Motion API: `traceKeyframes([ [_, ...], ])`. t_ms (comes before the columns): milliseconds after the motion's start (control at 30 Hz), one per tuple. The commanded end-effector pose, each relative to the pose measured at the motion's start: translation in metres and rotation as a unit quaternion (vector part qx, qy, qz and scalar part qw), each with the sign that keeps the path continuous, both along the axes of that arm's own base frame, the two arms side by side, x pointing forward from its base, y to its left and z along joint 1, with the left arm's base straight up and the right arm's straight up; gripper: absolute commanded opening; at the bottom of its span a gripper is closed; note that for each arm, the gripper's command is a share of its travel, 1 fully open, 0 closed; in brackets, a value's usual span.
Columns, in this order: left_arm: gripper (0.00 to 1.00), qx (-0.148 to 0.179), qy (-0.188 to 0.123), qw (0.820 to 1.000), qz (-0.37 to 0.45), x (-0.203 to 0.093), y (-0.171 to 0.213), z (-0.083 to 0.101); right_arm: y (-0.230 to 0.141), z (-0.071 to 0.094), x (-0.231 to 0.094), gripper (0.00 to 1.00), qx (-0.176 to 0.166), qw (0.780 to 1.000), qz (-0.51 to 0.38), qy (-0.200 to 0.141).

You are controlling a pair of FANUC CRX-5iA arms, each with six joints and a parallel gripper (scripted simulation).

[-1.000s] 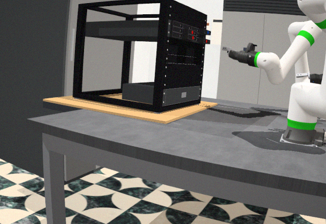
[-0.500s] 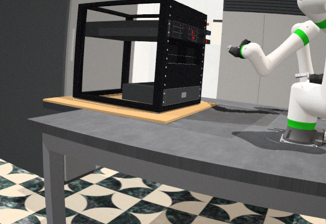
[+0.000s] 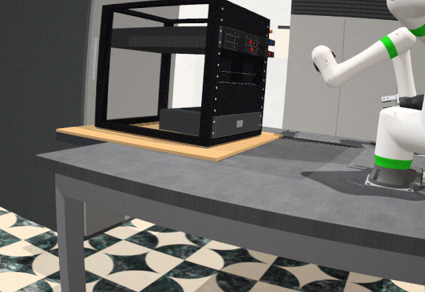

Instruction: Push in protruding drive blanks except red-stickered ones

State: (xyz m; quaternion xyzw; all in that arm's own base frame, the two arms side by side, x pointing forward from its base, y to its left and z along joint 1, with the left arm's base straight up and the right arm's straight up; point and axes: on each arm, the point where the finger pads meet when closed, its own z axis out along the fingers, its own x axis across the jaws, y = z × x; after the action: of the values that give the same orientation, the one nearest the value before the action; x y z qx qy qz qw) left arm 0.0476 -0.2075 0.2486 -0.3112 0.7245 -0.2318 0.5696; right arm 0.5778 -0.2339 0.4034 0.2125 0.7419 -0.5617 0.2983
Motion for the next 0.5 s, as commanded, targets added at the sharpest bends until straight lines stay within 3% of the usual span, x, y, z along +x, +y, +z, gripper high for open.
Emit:
traceKeyframes([
  [0,1.0,-0.026,0.004,1.0,0.006,0.004,-0.007,0.001,-0.062,-0.002,-0.033,1.0,0.038,0.996,-0.076,-0.03],
  [200,1.0,-0.1,0.013,0.995,0.021,0.018,-0.026,0.002,-0.139,-0.014,-0.102,1.0,0.09,0.974,-0.191,-0.08],
  [400,1.0,-0.187,0.021,0.981,0.041,0.037,-0.048,0.006,-0.2,-0.031,-0.182,1.0,0.14,0.931,-0.307,-0.138],
  [467,1.0,-0.187,0.021,0.981,0.041,0.037,-0.048,0.006,-0.2,-0.031,-0.182,1.0,0.14,0.931,-0.307,-0.138],
])
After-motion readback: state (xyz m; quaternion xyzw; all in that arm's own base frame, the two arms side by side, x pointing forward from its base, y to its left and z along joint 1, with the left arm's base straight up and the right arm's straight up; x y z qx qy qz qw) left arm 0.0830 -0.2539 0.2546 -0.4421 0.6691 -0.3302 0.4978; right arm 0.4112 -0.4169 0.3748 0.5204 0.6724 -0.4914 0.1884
